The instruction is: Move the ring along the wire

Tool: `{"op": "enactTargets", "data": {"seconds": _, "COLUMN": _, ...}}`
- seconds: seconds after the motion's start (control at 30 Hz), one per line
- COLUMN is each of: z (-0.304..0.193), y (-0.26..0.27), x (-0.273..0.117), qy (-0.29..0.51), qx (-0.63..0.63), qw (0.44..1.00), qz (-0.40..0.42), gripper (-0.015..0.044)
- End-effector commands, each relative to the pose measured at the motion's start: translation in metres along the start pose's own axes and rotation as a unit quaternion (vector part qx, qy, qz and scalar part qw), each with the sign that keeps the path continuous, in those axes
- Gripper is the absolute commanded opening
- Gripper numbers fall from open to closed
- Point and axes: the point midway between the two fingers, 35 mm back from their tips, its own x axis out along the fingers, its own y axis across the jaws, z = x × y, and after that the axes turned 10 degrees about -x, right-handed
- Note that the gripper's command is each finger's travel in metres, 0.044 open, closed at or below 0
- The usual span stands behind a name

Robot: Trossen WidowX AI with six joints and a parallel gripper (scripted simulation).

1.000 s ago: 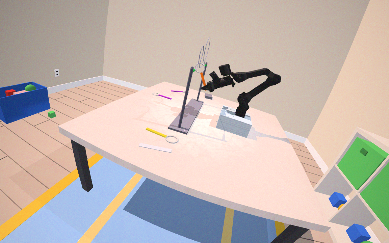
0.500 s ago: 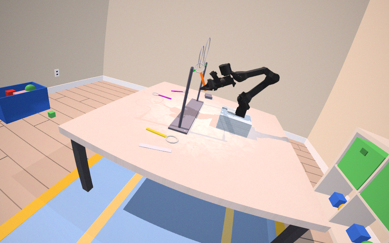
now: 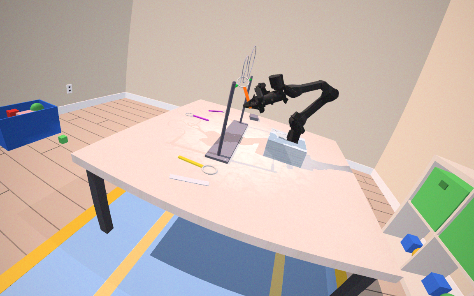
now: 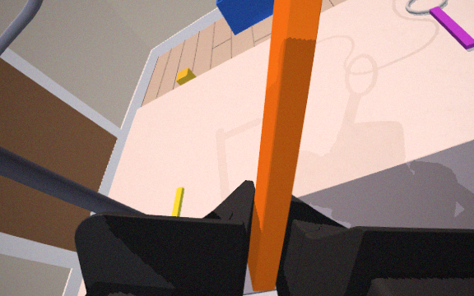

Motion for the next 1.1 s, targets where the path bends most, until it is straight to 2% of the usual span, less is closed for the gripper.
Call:
{"op": "enactTargets", "data": {"seconds": 0.0, "z": 0.005, "y": 0.016, "x": -0.003, "qy": -0.001, "qx": 0.04, "qw": 0.999, "qz": 0.029, "gripper": -0.015}}
{"op": "enactTargets", "data": {"seconds": 1.07, "z": 0.059, "y": 0.098, "x": -0.04, "qy": 0.002, "qx": 0.325, "qw": 0.921, "qz": 0.213, "gripper": -0.015}}
